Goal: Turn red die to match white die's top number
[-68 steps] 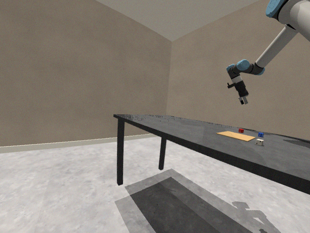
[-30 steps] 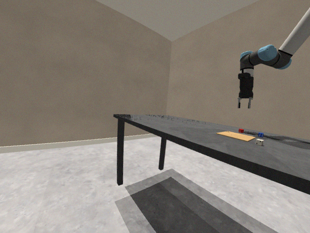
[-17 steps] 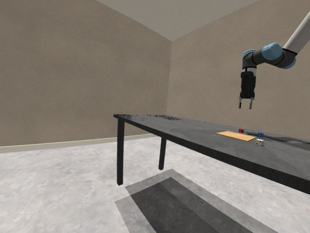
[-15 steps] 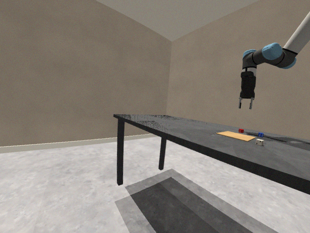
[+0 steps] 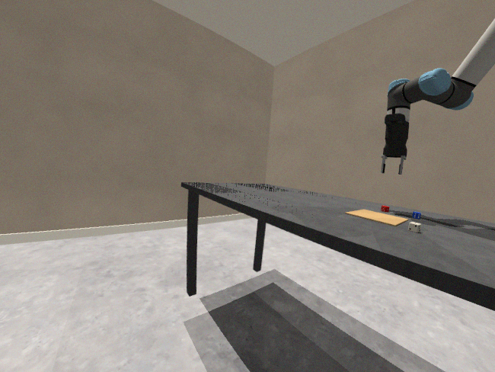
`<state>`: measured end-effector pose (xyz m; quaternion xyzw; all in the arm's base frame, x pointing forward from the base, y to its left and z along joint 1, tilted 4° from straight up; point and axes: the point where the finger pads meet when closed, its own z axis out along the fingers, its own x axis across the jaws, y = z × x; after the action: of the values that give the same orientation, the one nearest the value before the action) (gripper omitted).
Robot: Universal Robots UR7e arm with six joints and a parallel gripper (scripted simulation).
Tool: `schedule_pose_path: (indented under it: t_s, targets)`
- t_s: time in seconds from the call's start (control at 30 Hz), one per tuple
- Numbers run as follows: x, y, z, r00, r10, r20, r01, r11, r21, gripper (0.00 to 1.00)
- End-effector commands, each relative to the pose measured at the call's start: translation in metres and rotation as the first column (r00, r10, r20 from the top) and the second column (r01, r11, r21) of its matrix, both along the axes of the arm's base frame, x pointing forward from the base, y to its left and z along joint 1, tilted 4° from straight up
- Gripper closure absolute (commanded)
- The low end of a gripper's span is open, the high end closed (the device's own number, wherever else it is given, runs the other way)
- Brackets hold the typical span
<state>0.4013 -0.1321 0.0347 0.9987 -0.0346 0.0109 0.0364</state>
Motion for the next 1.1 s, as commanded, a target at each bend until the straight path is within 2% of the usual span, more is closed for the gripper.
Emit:
schedule_pose_path:
  t_s: [0.0, 0.17, 0.37, 0.43, 0.83, 1.07]
  targets:
    - [0.000, 0.000, 0.000, 1.000, 0.000, 0.001, 0.000, 1.000, -0.001, 0.00]
    - [0.000, -0.001, -0.007, 1.000, 0.000, 0.001, 0.000, 1.000, -0.001, 0.00]
    - [0.001, -0.002, -0.029, 1.000, 0.000, 0.001, 0.000, 1.000, -0.001, 0.00]
    - [0.001, -0.002, -0.029, 1.000, 0.000, 0.001, 0.000, 1.000, -0.001, 0.00]
    - [0.002, -0.006, -0.087, 1.000, 0.000, 0.001, 0.000, 1.000, -0.001, 0.00]
    - [0.002, -0.007, -0.102, 1.000, 0.000, 0.001, 0.000, 1.000, -0.001, 0.00]
